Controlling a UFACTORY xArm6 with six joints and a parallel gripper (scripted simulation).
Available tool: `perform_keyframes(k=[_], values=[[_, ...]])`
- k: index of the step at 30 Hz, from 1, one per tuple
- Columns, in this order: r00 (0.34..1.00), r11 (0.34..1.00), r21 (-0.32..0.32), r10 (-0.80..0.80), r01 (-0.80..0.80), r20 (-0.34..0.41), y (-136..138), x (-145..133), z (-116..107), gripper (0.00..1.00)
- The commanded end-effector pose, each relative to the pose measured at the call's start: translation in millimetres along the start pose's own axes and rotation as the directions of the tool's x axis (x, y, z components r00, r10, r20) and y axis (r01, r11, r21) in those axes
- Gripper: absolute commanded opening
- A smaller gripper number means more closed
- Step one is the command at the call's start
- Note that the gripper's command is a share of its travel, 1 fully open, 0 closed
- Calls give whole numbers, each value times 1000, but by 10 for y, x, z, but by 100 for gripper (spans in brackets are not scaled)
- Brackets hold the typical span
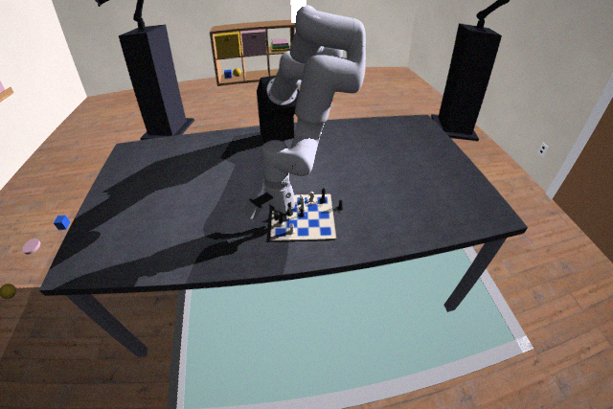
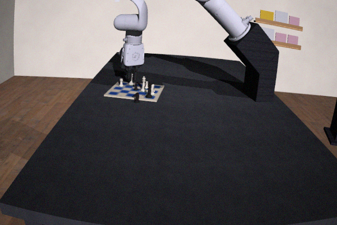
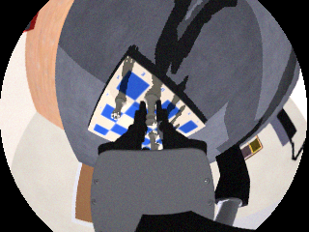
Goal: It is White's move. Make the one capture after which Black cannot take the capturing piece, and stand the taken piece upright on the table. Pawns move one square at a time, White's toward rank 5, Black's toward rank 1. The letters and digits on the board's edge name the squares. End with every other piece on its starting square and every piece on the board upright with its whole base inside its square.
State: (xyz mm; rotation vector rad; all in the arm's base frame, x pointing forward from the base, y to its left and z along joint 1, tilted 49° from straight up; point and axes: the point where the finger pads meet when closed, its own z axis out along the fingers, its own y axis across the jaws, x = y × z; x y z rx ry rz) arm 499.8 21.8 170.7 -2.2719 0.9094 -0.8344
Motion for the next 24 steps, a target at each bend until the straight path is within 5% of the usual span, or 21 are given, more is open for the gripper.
perform_keyframes(k=[1,5,9,16,24], values=[[1000,1000,1,0,0,-2,-6,6,-5,0],[1000,1000,1,0,0,-2,-6,6,-5,17],[1000,1000,1,0,0,-2,-6,6,-5,17],[1000,1000,1,0,0,-2,-6,6,-5,42],[1000,1000,1,0,0,-2,-6,6,-5,42]])
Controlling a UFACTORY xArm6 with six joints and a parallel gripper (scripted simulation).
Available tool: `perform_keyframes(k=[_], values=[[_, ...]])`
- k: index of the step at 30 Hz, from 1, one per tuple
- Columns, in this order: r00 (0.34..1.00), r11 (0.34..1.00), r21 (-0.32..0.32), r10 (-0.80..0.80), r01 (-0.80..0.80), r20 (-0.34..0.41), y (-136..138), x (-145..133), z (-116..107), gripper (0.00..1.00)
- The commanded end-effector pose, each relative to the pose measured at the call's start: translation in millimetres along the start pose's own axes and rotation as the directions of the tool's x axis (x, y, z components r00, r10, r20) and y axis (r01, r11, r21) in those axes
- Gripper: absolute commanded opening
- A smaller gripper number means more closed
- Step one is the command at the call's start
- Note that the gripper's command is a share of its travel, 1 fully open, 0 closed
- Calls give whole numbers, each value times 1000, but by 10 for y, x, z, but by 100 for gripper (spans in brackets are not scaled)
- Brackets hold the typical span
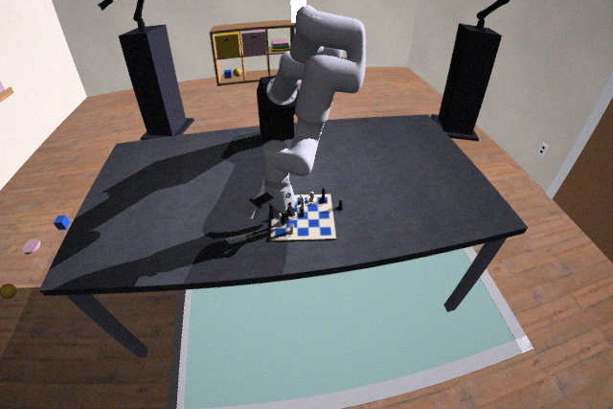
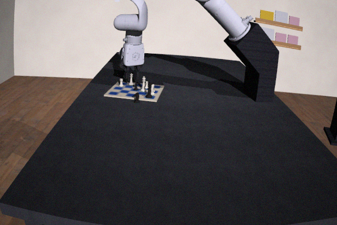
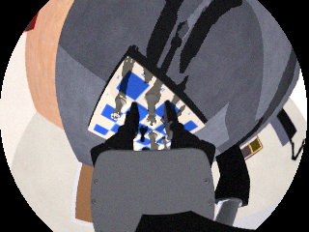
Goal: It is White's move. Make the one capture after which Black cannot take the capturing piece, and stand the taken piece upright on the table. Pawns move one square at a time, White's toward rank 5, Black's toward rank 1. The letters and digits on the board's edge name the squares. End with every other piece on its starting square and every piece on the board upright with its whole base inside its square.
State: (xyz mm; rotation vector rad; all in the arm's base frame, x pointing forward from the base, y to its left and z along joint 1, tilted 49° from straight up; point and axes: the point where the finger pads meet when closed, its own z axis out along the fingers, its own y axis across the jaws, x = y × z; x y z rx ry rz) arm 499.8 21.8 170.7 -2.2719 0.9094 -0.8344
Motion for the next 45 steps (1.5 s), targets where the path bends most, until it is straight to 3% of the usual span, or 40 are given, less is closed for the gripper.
perform_keyframes(k=[1,10,28,36,37,45], values=[[1000,1000,1,0,0,-2,-6,6,-5,42],[1000,1000,1,0,0,-2,-6,6,-111,42],[1000,1000,1,0,0,-2,-5,5,-843,42],[1000,1000,1,0,0,-2,-5,5,-905,42],[1000,1000,1,0,0,-2,-5,5,-905,100],[1000,1000,1,0,0,-2,-5,5,-905,100]])
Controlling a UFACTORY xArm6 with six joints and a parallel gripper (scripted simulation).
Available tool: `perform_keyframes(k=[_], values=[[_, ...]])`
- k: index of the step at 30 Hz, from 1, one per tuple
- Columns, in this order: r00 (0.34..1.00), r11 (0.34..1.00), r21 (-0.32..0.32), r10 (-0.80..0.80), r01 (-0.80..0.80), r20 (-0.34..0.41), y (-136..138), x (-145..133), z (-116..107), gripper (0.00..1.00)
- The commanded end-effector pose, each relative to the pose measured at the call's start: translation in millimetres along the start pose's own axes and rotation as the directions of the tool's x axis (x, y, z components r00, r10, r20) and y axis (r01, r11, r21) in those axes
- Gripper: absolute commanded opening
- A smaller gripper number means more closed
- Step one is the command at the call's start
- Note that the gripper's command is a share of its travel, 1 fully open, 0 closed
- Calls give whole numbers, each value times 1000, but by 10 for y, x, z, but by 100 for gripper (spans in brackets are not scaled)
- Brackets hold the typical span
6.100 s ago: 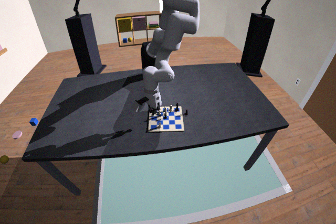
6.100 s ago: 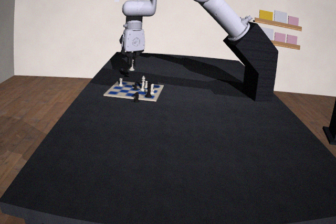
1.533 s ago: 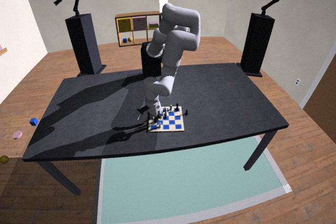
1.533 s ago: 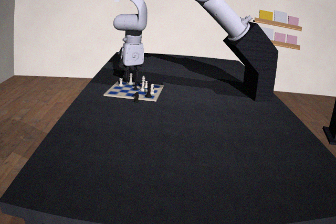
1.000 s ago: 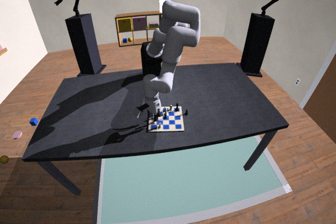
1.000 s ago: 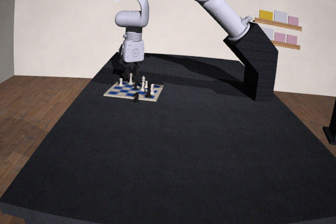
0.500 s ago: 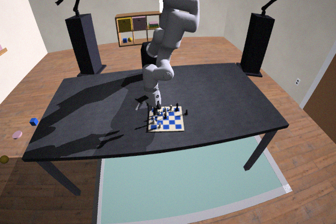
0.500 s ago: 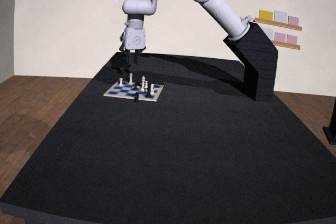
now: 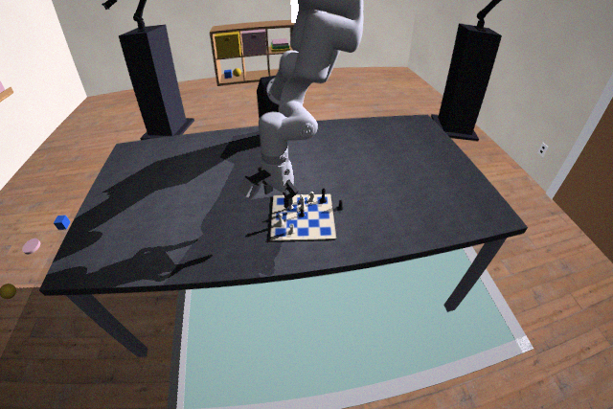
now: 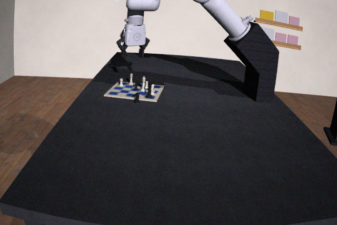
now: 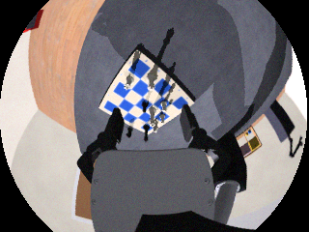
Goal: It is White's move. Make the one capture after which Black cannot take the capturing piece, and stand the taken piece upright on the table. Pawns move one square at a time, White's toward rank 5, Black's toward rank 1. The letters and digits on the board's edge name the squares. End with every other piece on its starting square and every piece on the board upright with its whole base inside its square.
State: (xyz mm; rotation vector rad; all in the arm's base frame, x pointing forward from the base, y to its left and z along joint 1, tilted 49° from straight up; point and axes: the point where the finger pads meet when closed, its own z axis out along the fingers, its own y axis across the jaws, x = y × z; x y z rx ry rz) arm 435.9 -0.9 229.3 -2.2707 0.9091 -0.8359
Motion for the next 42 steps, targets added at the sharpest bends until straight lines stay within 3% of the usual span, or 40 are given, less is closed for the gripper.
perform_keyframes(k=[1,18,24,36,42], values=[[1000,1000,0,0,0,-1,-8,7,-7,100],[1000,1000,0,0,0,-1,-8,7,-51,100],[1000,1000,0,0,0,-1,-8,7,-144,100],[1000,1000,0,0,0,-1,-8,7,-569,100],[1000,1000,0,0,0,-1,-8,7,-632,100]])
